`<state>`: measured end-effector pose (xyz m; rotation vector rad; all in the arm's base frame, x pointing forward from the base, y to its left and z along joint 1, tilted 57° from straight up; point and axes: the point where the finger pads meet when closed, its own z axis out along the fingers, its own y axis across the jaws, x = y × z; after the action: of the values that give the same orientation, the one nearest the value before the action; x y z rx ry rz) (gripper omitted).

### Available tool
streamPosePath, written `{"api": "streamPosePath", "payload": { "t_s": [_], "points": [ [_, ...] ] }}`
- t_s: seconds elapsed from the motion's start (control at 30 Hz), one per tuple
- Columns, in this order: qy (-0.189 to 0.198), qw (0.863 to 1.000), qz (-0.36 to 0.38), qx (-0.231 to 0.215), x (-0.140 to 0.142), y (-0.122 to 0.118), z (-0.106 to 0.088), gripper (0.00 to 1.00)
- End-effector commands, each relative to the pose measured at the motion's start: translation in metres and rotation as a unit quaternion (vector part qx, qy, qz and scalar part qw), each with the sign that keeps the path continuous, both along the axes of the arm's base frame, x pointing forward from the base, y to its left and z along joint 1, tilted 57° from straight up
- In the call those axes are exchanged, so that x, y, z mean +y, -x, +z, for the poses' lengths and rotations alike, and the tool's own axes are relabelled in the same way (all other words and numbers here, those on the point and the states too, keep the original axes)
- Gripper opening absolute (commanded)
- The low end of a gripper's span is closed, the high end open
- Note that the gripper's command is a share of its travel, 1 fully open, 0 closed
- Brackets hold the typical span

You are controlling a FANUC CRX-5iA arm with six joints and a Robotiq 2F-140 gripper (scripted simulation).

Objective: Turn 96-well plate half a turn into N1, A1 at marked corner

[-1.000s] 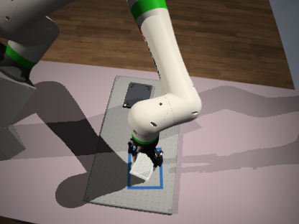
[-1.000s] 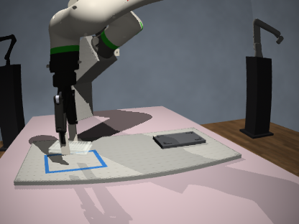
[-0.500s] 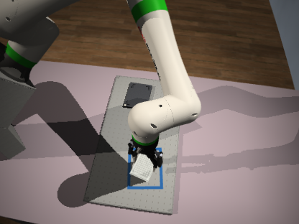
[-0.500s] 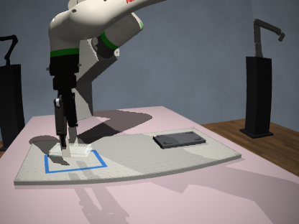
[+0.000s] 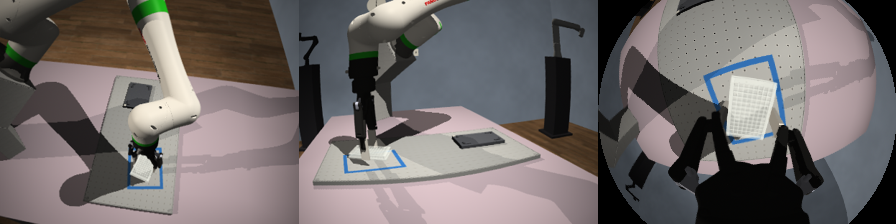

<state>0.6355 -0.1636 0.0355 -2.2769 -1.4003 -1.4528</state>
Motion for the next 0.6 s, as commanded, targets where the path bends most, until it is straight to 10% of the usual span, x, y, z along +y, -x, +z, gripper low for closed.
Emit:
{"api": "streamPosePath", "payload": {
  "t_s": [0.0,0.57],
  "points": [
    [0.0,1.0,0.0,0.0,0.0008,-0.0015,-0.0012,0.0],
    [0.0,1.0,0.0,0.0,0.006,-0.0082,-0.0066,0.0]
  ]
}}
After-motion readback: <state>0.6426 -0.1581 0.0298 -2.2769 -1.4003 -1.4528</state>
